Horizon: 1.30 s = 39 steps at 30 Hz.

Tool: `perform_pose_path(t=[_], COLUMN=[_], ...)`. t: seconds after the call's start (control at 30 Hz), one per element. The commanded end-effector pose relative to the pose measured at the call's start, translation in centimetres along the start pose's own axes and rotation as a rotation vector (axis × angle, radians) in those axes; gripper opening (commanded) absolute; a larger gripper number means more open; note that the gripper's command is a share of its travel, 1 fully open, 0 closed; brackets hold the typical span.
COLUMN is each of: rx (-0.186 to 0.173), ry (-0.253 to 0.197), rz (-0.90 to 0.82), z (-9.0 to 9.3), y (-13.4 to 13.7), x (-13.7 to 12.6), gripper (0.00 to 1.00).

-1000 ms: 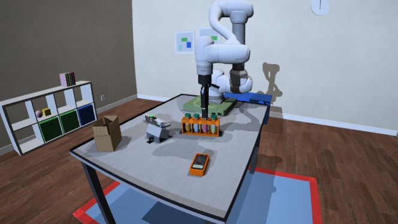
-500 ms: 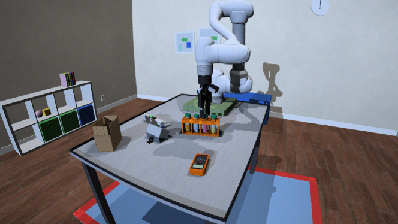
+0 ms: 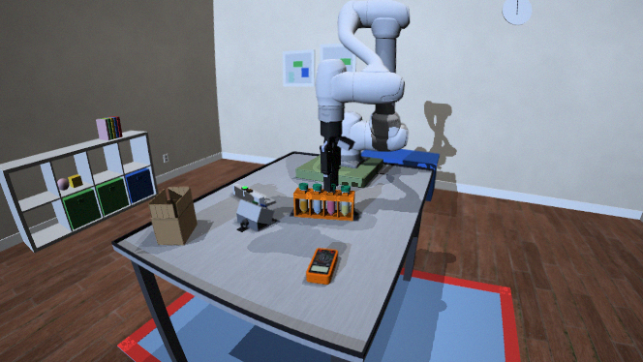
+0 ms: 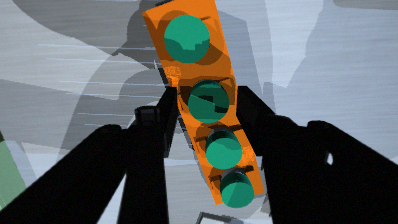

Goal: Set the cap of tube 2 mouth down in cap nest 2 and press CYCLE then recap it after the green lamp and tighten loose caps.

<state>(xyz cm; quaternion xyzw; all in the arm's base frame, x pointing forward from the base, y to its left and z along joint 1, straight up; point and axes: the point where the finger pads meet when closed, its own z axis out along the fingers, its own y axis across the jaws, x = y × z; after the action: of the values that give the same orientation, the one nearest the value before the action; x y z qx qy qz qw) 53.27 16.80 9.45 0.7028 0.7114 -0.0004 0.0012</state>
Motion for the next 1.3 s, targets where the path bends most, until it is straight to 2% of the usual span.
perform_pose_path(t=[0.0,0.03,0.53,0.7,0.73,1.2,1.27], rx=[0.001,0.001,-0.001,-0.001,-0.001,-0.001,-0.001], ry=[0.004,0.004,0.006,0.006,0.002,0.002,0.006], rz=[-0.111,-0.111,-0.693,-0.694,-0.694,-0.694,-0.619], z=[0.07,0.07,0.05,0.01,-0.02,-0.02,0.15], y=[0.0,0.0,0.05,0.05,0.03,0.03,0.05], x=[0.05,0.05,0.07,0.15,0.12,0.12,0.18], gripper=[0.41,0.41,0.41,0.41,0.3,0.3,0.3])
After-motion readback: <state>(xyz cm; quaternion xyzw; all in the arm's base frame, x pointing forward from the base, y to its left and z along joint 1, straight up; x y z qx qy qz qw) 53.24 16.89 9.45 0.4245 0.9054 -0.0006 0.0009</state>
